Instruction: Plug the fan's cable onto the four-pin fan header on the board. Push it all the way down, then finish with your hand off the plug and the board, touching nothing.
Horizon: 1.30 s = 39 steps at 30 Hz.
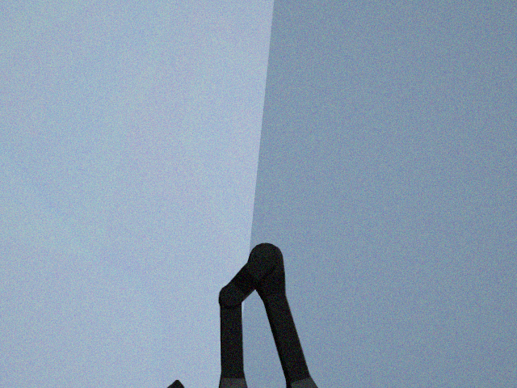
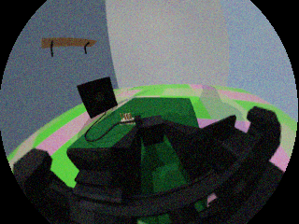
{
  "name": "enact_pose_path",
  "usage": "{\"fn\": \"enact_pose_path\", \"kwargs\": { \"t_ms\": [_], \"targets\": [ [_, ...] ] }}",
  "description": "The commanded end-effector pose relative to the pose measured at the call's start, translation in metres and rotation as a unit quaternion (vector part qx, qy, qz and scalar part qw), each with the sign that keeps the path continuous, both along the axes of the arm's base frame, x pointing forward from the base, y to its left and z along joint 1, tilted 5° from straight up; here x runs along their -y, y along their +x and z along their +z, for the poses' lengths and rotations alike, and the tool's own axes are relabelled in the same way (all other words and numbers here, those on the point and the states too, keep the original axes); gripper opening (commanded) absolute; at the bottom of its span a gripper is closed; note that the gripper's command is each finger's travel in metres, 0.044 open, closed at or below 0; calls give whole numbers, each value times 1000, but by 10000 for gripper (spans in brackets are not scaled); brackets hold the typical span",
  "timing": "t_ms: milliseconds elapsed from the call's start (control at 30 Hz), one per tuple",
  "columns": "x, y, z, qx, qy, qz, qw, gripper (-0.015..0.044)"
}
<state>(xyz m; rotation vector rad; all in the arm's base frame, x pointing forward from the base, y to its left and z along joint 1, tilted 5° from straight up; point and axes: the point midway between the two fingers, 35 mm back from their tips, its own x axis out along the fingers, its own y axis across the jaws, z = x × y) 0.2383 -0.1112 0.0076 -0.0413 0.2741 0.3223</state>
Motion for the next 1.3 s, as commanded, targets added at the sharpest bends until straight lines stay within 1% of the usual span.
{"fn": "enact_pose_path", "kwargs": {
  "t_ms": [0,67,833,1267],
  "targets": [
    [0,0,0,0,0,0,1000,158],
    [0,0,0,0,0,0,1000,205],
    [0,0,0,0,0,0,1000,205],
    [14,-14,-9,-23,-11,-3,1000,205]
  ]
}}
